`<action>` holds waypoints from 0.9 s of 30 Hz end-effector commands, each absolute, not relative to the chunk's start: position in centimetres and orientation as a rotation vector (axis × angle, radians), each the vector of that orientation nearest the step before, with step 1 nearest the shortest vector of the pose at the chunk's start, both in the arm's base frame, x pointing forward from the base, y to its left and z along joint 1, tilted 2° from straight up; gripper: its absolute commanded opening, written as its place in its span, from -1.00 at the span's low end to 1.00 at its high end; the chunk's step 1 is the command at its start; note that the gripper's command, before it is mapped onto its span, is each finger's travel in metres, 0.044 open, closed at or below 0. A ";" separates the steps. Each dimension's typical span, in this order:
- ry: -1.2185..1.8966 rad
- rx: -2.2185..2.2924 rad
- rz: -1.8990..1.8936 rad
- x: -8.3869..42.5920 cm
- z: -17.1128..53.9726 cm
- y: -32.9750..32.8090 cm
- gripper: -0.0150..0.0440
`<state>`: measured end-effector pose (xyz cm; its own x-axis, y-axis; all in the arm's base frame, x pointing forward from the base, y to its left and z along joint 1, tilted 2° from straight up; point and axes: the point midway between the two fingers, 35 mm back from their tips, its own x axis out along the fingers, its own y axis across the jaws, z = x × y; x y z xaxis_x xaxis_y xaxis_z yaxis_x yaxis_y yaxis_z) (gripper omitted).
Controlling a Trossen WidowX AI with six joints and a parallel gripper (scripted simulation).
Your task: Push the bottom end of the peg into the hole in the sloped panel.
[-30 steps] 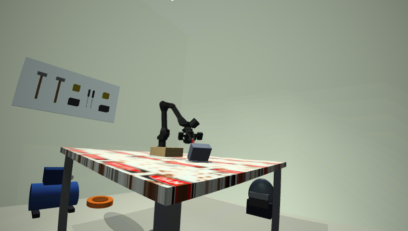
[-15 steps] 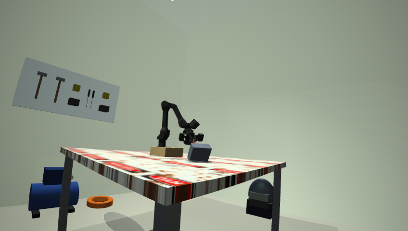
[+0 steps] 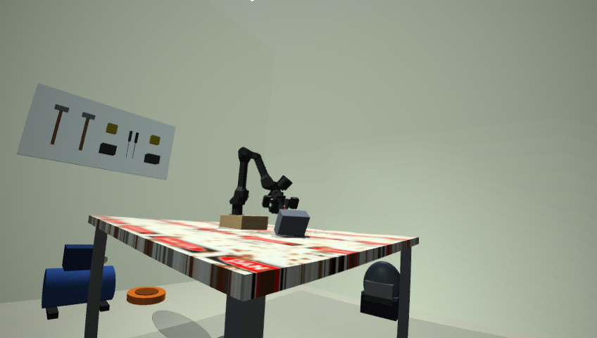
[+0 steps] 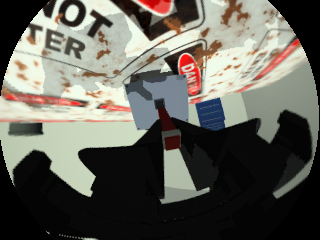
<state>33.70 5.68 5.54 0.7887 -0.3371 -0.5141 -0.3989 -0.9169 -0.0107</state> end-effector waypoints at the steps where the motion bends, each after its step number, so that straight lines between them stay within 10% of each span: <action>1: 0.581 -2.871 0.798 33.8 5.2 5.6 -0.49; 27: 0.570 -2.901 0.780 35.5 4.0 4.9 -0.49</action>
<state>35.09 4.85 4.16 0.7993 -0.3372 -0.4973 -0.3807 -0.9246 0.0150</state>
